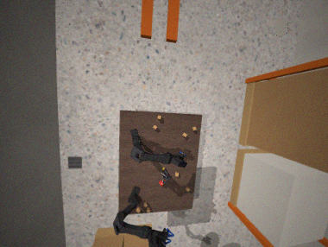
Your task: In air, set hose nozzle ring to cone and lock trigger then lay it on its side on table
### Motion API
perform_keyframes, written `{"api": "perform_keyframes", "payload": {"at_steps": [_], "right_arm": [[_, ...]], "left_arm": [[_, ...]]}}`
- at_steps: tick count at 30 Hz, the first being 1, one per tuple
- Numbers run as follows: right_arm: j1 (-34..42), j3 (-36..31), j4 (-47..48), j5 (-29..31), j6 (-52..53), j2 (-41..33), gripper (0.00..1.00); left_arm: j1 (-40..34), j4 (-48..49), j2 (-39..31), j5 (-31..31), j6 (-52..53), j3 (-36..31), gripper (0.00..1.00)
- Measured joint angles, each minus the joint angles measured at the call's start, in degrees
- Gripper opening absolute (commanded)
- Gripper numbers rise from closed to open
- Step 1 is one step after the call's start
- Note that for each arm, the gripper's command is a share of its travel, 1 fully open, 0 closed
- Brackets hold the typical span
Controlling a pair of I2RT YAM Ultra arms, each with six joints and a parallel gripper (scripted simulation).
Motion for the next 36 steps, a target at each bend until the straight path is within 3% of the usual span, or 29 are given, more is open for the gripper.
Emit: {"api": "perform_keyframes", "payload": {"at_steps": [36], "right_arm": [[0.0, 0.0, 0.0, 0.0, 0.0, 0.0, 0.63]], "left_arm": [[-21.73, -13.29, 20.24, 3.96, 2.75, 10.67, 0.78]]}}
